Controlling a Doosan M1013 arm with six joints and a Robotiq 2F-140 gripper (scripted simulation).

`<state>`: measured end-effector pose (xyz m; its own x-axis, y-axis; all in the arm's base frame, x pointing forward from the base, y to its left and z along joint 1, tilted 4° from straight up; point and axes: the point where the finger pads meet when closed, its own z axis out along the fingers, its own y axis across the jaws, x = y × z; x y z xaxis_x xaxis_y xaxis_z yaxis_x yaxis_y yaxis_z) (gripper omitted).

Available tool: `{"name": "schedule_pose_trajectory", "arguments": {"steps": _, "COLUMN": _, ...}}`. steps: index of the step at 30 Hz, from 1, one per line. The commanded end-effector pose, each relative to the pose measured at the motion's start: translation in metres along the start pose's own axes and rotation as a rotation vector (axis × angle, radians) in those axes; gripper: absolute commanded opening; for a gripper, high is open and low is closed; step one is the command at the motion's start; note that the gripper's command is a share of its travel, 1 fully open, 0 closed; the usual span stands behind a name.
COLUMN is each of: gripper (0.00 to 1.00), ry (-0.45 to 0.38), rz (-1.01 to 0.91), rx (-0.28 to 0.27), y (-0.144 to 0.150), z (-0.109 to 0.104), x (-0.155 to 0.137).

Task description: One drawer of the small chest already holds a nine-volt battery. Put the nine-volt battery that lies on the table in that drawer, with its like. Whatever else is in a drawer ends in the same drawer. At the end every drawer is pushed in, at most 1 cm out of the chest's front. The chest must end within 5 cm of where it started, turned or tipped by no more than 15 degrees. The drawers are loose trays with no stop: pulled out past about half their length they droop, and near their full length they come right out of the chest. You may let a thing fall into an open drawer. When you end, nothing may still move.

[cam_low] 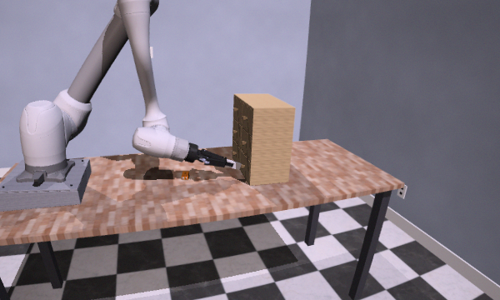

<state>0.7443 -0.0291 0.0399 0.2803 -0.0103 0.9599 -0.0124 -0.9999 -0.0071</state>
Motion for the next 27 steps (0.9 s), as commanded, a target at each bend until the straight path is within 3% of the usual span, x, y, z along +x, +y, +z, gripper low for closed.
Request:
{"name": "schedule_pose_trajectory", "arguments": {"steps": 1, "gripper": 0.0, "ry": 0.0, "rz": 0.0, "rx": 0.0, "y": 0.0, "z": 0.0, "x": 0.0}}
{"name": "schedule_pose_trajectory", "arguments": {"steps": 7, "gripper": 0.0, "ry": 0.0, "rz": 0.0, "rx": 0.0, "y": 0.0, "z": -0.006, "x": -0.002}}
{"name": "schedule_pose_trajectory", "arguments": {"steps": 16, "gripper": 0.0, "ry": 0.0, "rz": 0.0, "rx": 0.0, "y": 0.0, "z": -0.043, "x": -0.016}}
{"name": "schedule_pose_trajectory", "arguments": {"steps": 27, "gripper": 0.0, "ry": 0.0, "rz": 0.0, "rx": 0.0, "y": 0.0, "z": -0.056, "x": -0.008}}
